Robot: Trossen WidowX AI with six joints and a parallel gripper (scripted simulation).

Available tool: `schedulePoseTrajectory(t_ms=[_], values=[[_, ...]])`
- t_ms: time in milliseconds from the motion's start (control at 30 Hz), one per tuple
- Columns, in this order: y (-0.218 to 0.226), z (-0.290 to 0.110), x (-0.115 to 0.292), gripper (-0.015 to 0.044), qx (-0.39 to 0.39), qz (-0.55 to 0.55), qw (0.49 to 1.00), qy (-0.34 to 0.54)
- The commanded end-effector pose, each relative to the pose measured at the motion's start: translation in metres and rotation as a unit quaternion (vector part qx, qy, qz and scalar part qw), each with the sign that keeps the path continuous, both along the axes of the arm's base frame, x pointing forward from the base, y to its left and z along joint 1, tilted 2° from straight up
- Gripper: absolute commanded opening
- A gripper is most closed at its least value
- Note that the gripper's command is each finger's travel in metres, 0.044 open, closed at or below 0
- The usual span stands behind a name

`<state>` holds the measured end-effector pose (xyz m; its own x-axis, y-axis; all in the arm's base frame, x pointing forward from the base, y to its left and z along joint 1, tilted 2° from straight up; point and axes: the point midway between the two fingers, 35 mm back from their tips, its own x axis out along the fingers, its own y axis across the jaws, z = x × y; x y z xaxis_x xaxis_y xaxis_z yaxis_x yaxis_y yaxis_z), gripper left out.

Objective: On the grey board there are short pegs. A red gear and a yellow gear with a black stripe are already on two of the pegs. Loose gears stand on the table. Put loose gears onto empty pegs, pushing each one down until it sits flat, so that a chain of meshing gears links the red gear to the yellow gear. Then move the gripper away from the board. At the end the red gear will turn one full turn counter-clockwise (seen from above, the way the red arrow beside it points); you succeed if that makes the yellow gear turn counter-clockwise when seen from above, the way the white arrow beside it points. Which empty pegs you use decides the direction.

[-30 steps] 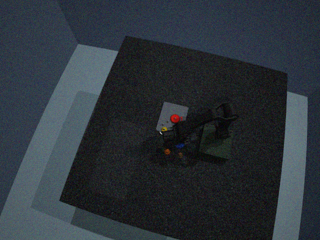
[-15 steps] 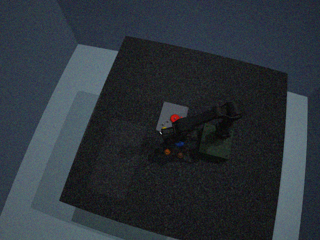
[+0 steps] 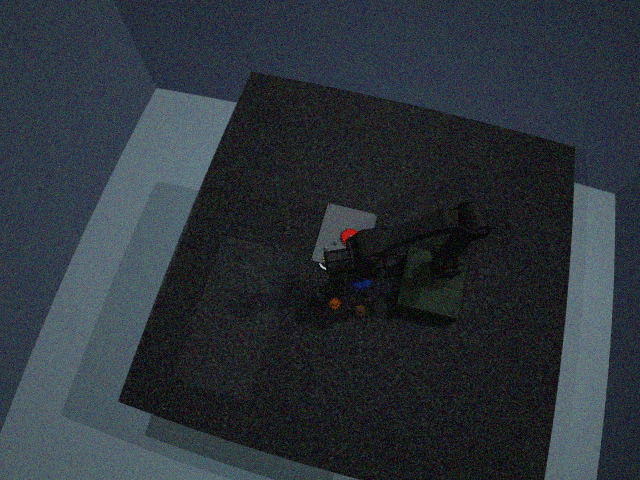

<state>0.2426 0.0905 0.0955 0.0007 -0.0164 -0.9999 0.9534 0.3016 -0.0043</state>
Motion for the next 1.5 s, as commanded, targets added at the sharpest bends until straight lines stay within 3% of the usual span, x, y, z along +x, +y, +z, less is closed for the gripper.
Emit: schedulePoseTrajectory(t_ms=[0, 300, 1467], values=[[0.000, 0.015, -0.002, 0.0000, 0.002, -0.001, 1.000, -0.002], [-0.002, 0.026, -0.004, 0.0000, 0.002, -0.001, 1.000, -0.002], [-0.063, -0.025, 0.048, 0.0000, 0.000, -0.002, 1.000, -0.004]])
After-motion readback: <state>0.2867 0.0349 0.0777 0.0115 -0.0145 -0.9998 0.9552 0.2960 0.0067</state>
